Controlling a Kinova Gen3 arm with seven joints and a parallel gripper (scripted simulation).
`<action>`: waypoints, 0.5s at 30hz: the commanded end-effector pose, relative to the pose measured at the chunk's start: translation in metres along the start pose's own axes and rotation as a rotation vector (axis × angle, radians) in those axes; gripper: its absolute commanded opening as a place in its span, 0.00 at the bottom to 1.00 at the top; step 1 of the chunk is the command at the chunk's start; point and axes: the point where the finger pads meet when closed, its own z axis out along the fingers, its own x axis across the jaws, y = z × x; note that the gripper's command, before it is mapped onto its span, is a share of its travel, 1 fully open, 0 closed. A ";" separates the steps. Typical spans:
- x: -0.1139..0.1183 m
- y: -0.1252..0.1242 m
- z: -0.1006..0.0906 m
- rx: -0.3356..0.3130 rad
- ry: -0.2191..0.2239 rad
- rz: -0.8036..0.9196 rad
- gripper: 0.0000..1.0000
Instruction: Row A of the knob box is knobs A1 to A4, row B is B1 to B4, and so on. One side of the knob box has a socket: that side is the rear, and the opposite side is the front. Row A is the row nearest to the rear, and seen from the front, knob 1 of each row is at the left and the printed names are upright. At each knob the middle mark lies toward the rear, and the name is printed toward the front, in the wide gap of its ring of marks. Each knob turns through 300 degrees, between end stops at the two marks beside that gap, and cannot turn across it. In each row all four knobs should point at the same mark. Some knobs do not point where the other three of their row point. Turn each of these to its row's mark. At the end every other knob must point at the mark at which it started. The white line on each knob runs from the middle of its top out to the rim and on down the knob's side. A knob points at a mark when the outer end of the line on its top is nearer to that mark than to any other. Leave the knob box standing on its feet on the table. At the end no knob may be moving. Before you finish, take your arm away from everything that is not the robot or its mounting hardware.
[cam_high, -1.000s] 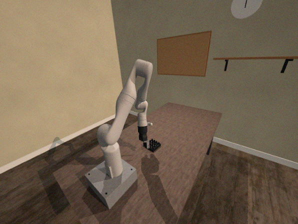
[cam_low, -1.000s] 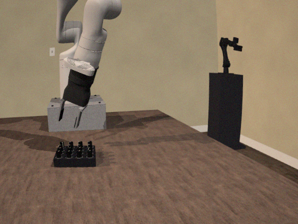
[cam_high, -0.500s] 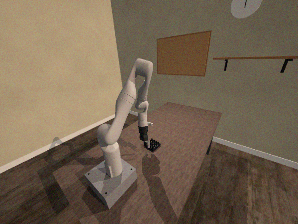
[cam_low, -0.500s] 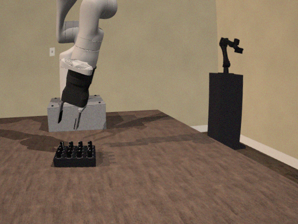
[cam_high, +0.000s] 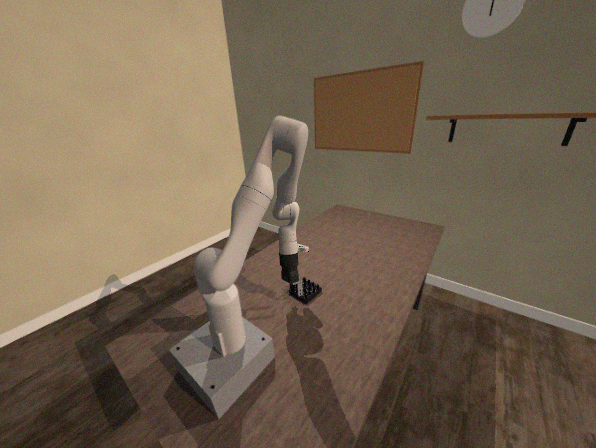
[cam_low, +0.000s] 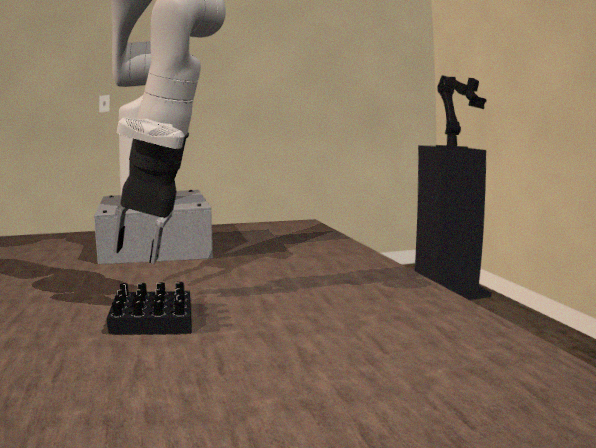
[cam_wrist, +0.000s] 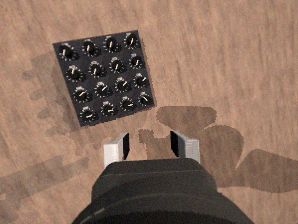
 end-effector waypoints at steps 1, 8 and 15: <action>0.000 -0.001 -0.001 0.002 -0.001 0.002 1.00; -0.002 -0.006 -0.001 0.019 -0.025 -0.020 1.00; -0.004 -0.011 -0.001 0.037 -0.048 -0.042 1.00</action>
